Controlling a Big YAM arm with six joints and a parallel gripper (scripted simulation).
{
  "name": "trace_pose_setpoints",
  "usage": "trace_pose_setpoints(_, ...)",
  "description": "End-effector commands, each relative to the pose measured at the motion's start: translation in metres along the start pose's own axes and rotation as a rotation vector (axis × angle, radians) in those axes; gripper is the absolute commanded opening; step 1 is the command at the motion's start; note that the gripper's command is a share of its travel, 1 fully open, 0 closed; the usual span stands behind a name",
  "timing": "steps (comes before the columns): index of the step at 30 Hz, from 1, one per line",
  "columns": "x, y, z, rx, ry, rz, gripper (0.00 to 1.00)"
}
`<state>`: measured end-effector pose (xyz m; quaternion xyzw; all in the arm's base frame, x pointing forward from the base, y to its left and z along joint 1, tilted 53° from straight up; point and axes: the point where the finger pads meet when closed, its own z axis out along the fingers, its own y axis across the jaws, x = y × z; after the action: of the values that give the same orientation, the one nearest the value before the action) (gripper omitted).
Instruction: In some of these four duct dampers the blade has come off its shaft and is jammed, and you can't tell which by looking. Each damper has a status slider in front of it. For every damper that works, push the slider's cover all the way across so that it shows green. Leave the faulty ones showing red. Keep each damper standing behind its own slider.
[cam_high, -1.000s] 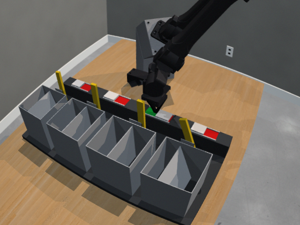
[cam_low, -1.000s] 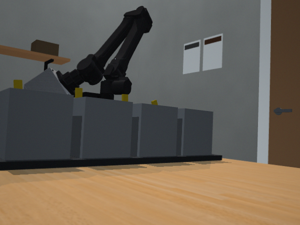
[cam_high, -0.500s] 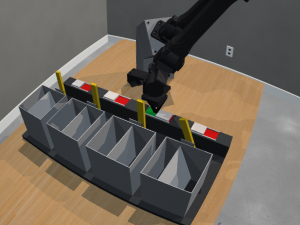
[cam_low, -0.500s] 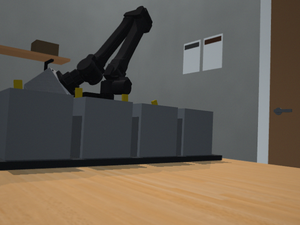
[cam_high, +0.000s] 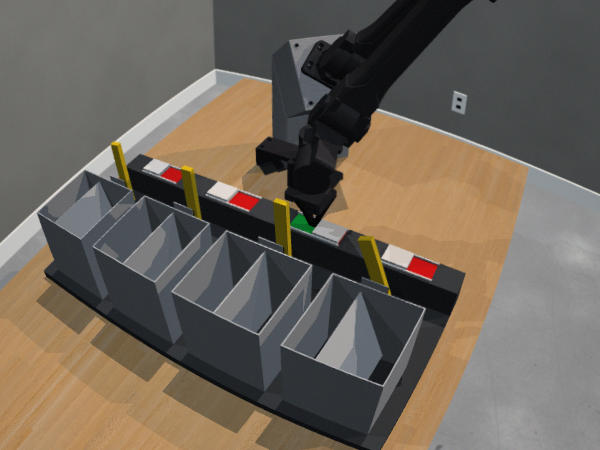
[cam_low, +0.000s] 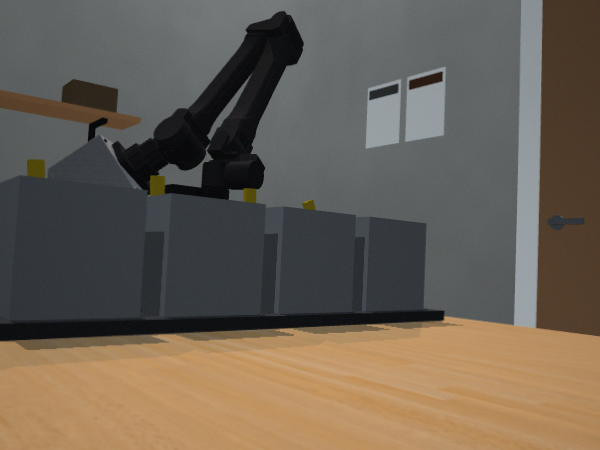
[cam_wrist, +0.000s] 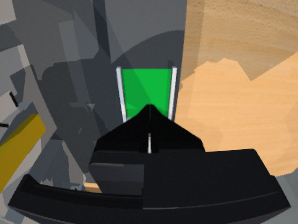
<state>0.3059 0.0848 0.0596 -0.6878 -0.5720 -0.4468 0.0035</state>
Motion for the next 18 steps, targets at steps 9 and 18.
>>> trace_pose_setpoints(9, 0.0091, 0.0043, -0.0001, -0.001, 0.017, -0.011, 0.00)
trace_pose_setpoints(18, 0.0056, 0.0041, 0.0009, 0.001, 0.014, -0.014, 0.00)
